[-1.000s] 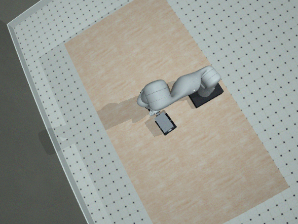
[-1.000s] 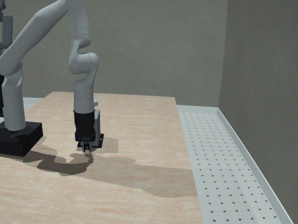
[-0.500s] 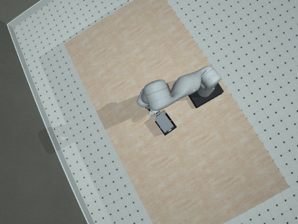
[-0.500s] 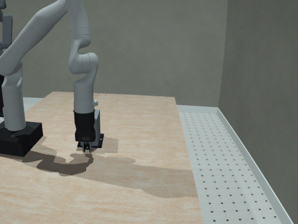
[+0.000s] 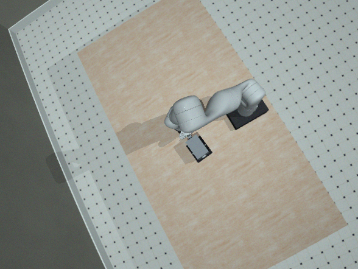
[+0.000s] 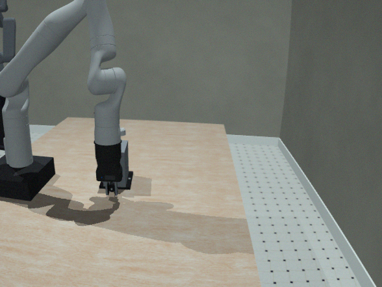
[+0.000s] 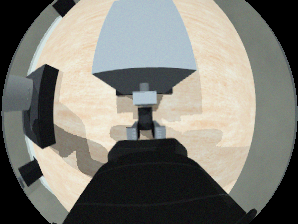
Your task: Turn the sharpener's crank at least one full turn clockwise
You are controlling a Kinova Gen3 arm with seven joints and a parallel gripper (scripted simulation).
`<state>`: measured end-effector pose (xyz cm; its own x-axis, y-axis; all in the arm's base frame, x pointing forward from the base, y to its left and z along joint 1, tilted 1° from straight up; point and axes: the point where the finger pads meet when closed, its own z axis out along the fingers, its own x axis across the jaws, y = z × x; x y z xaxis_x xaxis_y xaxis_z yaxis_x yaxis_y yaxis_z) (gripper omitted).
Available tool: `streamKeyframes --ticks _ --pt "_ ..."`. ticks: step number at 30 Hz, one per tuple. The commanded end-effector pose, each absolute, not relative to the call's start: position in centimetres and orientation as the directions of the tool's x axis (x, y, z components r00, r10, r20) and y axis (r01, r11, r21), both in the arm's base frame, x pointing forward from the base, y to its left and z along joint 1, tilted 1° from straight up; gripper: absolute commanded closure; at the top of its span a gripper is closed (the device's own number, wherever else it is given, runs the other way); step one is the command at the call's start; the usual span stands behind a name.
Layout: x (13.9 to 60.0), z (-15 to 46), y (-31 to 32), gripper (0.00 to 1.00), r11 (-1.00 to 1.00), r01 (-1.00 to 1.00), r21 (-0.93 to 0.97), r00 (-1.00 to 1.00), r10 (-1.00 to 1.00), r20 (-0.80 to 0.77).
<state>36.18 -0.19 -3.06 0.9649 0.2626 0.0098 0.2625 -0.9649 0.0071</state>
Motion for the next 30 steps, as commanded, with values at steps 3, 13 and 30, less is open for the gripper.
streamKeyframes --ticks 3,13,30 --pt "36.0 -3.0 -0.2 1.00 -0.965 0.262 0.007 0.965 0.262 0.009" --pt "35.0 -2.9 -0.5 1.00 -0.965 0.262 0.007 0.965 0.262 0.009" --pt "32.0 -0.7 -1.3 1.00 -0.965 0.262 0.007 0.965 0.262 0.009"
